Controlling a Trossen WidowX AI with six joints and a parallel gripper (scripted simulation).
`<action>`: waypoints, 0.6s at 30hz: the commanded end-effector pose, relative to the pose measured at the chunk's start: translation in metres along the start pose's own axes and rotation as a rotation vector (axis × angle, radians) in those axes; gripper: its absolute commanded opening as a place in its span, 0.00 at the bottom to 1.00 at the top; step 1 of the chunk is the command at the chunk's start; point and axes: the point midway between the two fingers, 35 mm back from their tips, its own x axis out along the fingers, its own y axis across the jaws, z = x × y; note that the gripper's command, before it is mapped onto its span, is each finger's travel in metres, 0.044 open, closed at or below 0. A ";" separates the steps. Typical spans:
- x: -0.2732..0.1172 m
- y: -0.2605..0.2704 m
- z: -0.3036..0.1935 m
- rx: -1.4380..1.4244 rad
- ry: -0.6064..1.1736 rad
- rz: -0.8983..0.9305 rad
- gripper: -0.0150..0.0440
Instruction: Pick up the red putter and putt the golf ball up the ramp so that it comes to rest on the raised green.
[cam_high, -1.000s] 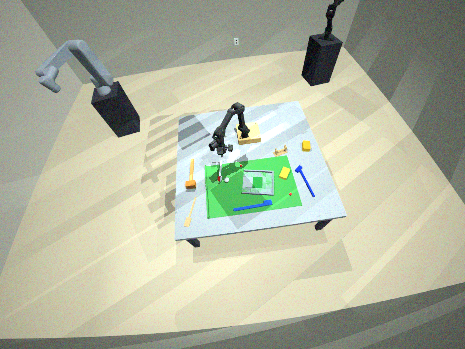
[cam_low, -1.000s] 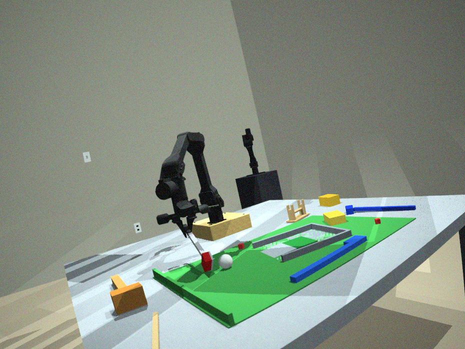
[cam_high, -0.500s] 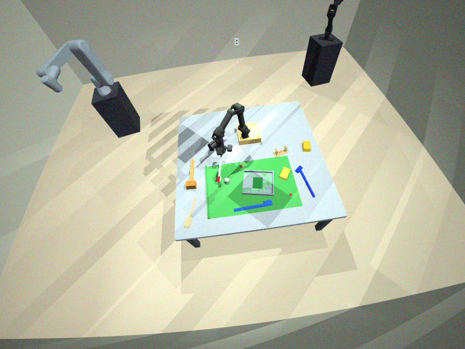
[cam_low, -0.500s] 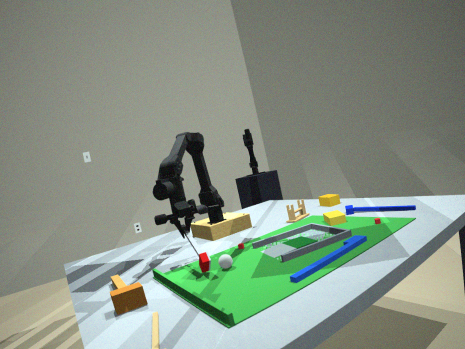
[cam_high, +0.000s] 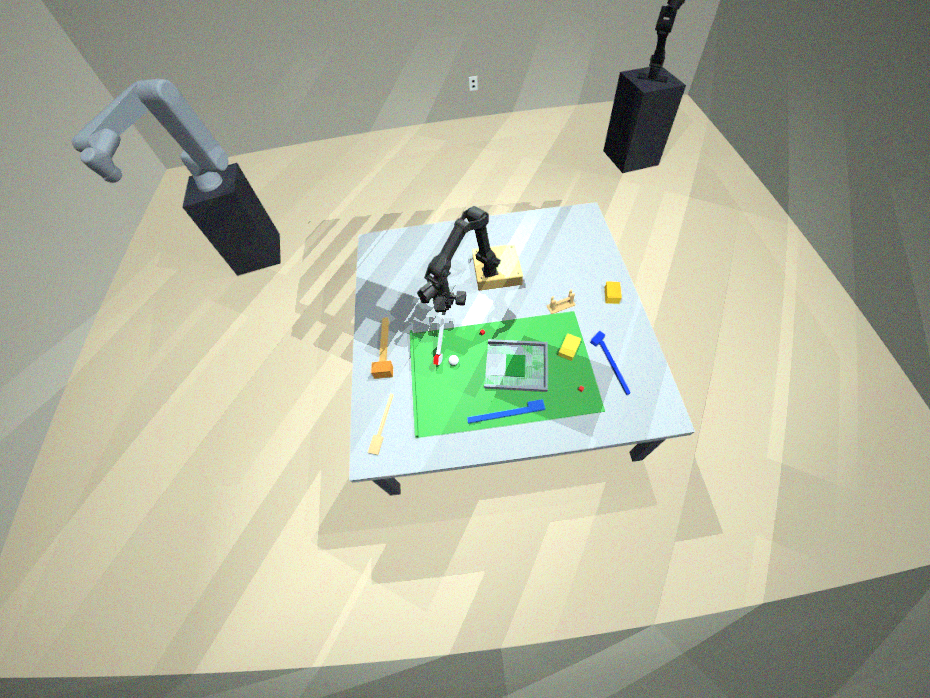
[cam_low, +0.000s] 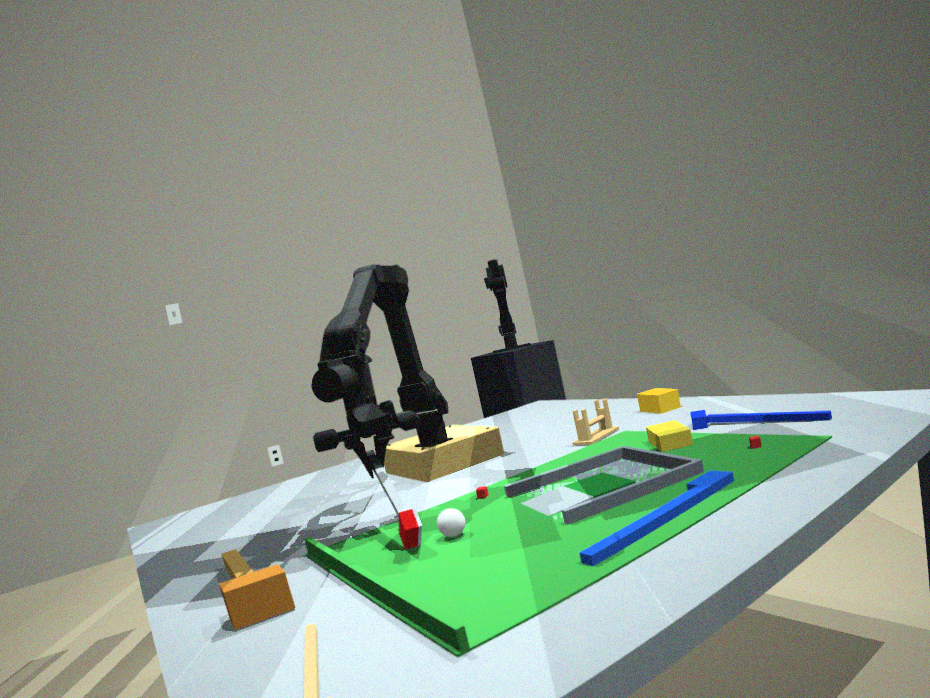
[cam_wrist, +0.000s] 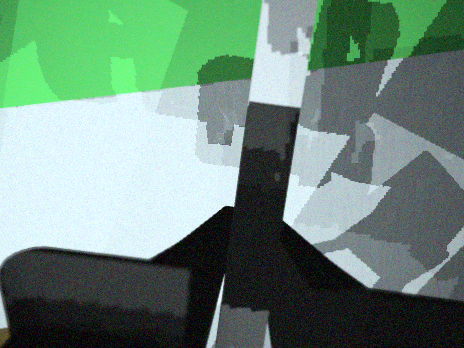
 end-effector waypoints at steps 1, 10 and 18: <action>-0.003 0.045 0.004 -0.021 -0.009 0.006 0.25; -0.002 0.110 -0.006 -0.024 -0.008 0.014 0.25; -0.036 0.109 -0.005 -0.024 -0.008 0.014 0.25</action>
